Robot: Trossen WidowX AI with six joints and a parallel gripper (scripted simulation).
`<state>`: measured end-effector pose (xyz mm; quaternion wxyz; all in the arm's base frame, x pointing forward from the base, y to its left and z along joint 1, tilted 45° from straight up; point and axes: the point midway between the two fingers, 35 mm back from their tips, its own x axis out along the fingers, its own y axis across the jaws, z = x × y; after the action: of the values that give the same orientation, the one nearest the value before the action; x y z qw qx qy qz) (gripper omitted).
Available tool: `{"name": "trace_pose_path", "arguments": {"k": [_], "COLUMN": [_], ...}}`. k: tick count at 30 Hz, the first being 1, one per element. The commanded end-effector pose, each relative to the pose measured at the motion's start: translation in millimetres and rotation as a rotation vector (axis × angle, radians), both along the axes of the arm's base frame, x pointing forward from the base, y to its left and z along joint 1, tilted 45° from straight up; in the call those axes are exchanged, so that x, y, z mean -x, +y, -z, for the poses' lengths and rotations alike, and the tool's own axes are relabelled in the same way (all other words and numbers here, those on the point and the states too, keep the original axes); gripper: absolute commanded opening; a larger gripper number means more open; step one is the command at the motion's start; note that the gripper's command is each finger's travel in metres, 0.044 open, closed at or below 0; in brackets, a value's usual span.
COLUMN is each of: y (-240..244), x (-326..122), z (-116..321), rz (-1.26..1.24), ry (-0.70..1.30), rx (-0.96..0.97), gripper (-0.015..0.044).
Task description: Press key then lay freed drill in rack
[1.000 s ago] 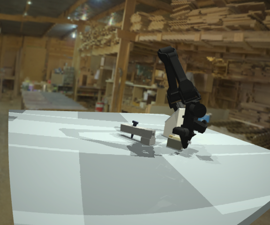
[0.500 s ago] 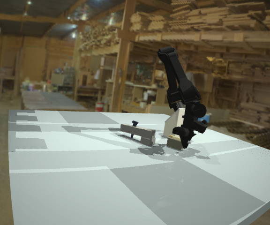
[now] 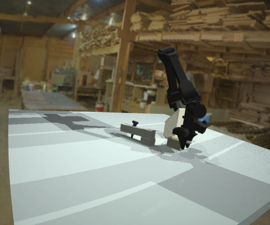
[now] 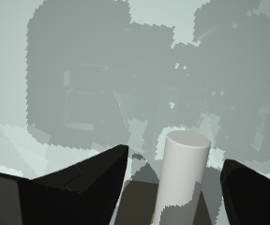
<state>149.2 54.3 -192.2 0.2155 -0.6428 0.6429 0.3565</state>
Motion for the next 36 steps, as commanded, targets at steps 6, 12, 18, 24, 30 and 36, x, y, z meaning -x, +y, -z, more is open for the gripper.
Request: {"name": "trace_pose_path", "arguments": {"k": [6, 12, 18, 24, 30, 36], "y": [0, 17, 34, 52, 53, 77], "x": [0, 0, -3, -6, -6, 0], "z": [0, -21, -37, -53, -58, -105], "rz": [0.0, 0.002, 0.002, 0.002, 0.042, 0.378], "ry": [0.003, 0.011, 0.012, 0.012, -0.022, -0.292], "rx": [0.002, 0.018, 0.017, 0.016, 0.006, -0.068], "gripper": [0.044, 0.044, 0.044, 0.044, 0.044, 0.044]}}
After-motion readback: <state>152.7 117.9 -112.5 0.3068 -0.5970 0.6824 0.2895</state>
